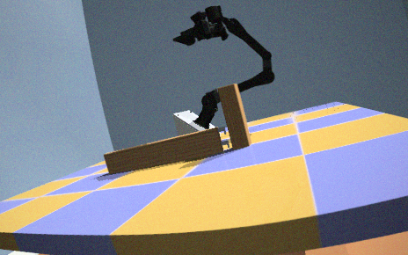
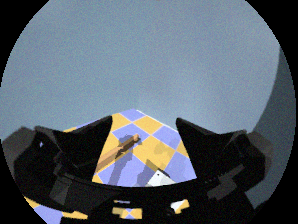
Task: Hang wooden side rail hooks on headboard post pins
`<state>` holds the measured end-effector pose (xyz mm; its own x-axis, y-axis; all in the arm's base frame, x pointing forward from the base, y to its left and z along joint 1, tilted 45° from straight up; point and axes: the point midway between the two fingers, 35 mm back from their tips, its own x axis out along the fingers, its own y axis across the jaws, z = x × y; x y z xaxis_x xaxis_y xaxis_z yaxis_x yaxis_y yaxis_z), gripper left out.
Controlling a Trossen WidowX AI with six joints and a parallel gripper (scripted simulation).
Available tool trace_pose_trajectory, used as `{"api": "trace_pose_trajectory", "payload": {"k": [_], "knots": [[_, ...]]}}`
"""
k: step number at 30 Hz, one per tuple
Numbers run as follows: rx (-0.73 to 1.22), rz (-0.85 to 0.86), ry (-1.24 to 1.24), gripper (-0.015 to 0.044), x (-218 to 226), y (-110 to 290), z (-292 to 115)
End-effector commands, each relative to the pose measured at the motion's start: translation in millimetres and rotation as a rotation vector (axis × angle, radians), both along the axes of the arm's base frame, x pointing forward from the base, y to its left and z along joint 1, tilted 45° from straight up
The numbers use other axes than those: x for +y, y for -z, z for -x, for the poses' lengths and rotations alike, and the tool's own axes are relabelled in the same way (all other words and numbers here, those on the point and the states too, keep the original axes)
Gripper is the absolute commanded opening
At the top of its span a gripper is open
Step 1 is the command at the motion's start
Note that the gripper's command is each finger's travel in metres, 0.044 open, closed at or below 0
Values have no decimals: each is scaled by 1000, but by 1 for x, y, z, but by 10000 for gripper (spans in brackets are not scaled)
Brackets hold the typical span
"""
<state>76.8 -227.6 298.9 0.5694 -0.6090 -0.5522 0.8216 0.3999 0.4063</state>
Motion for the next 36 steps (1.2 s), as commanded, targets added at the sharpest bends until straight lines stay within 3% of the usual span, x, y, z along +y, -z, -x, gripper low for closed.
{"api": "trace_pose_trajectory", "payload": {"k": [1,19,36], "knots": [[-372,-537,59,440,16,36,-66],[-545,-1363,269,440,82,74,-141],[-300,-2075,733,440,172,107,-179]]}}
